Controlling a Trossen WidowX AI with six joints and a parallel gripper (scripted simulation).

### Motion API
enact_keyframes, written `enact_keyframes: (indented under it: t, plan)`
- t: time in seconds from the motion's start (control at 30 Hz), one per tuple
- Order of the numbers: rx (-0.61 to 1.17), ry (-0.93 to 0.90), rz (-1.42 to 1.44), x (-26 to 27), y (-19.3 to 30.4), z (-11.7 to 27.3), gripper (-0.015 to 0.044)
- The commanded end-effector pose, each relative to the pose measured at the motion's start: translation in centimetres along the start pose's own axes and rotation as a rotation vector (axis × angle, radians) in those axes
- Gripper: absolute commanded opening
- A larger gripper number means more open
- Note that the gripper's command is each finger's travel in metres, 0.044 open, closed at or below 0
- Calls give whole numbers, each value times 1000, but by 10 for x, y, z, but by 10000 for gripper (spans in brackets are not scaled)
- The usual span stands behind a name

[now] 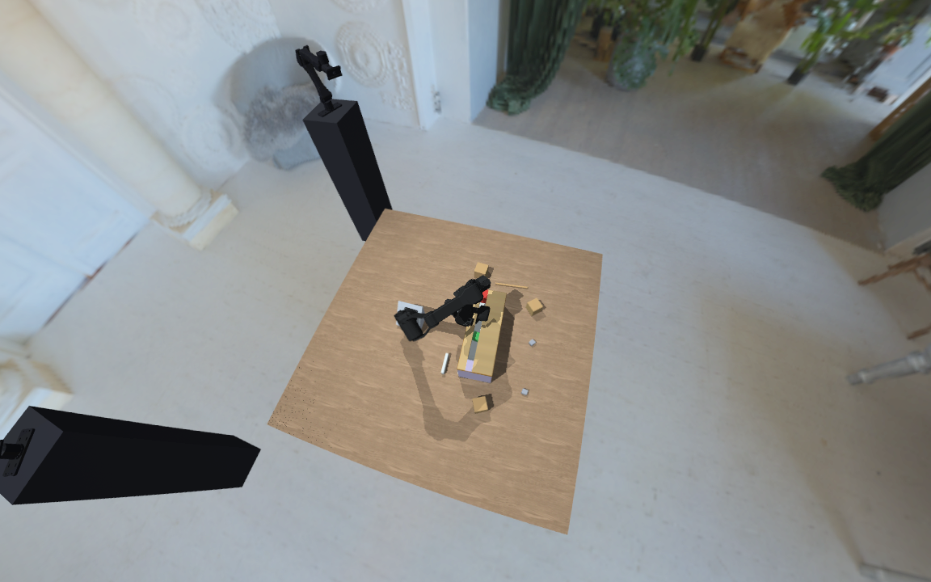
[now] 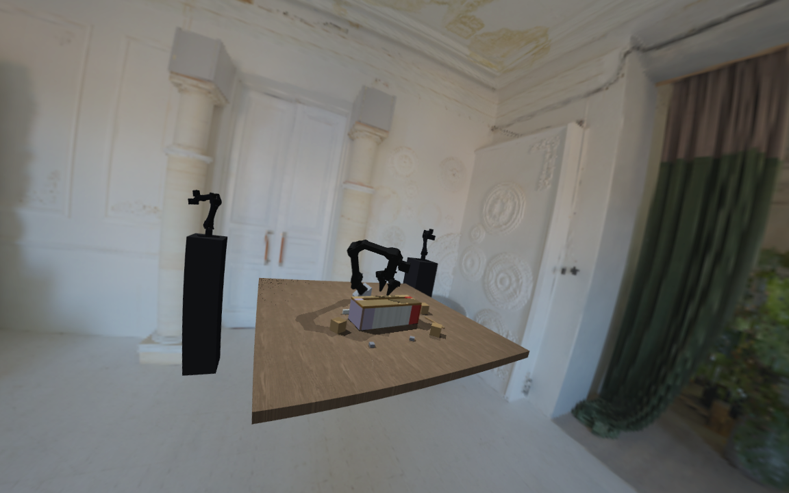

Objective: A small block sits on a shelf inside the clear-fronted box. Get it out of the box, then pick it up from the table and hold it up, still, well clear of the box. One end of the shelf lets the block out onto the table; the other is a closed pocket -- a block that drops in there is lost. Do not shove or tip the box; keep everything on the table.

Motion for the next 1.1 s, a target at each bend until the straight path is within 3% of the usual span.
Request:
enact_keyframes:
  t: [0.0, 1.07]
  plan:
    - [-8, 5, 8, 1, 1, -8, 400]
    - [-20, 26, 22, 5, 4, -52, 400]
Point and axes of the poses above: the point midway between the two fingers, 35 mm back from their tips, its own z axis back along the fingers, its own x axis across the jaws, y = z × x, the point moved 9 cm from there along z, back along the fingers, and after that the axes turned 13 degrees about z, right-handed, at the moved point
